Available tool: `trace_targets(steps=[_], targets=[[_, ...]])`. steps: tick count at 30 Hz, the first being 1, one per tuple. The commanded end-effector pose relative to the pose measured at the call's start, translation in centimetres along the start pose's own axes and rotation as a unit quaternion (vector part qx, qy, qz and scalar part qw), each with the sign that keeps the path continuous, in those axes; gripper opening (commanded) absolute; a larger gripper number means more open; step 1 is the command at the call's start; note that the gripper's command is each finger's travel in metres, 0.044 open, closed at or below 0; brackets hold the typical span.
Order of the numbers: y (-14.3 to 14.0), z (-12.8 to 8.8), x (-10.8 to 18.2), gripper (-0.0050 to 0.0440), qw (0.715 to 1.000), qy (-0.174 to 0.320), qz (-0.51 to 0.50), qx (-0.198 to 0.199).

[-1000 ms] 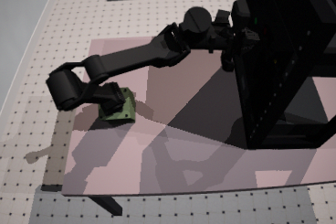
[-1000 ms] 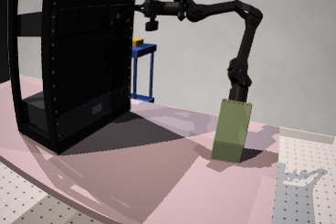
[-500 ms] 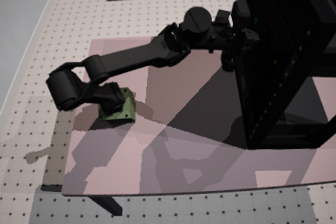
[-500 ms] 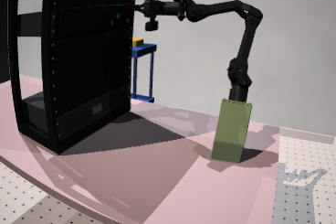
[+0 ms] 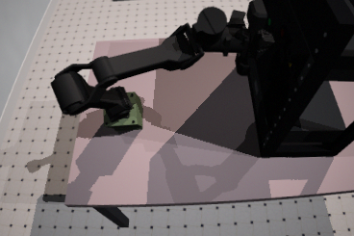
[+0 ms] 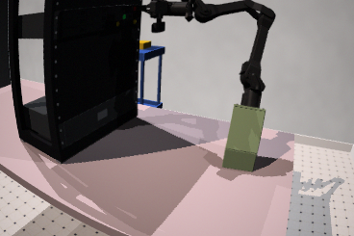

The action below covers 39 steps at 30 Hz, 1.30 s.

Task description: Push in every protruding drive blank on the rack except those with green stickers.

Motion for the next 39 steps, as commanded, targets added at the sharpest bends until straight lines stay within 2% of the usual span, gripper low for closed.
trace_targets(steps=[1, 32, 39], targets=[[-1.19, 0.39, 0.85, 0.0000, 1.000, 0.008, 0.009, 0.013], [-1.20, 0.40, 0.85, 0.0000, 1.000, 0.008, 0.009, 0.013], [-1.43, 1.37, 1.00, 0.0000, 1.000, 0.008, 0.009, 0.013]])
Point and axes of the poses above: the point midway between the two fingers, 35 mm back from their tips, its own z axis out along the fingers, its own y axis across the jaws, x = y × z, the point moved 1 cm from there along -z, back along the fingers, and after that the axes turned 12 degrees about -z, right-handed, at the moved point
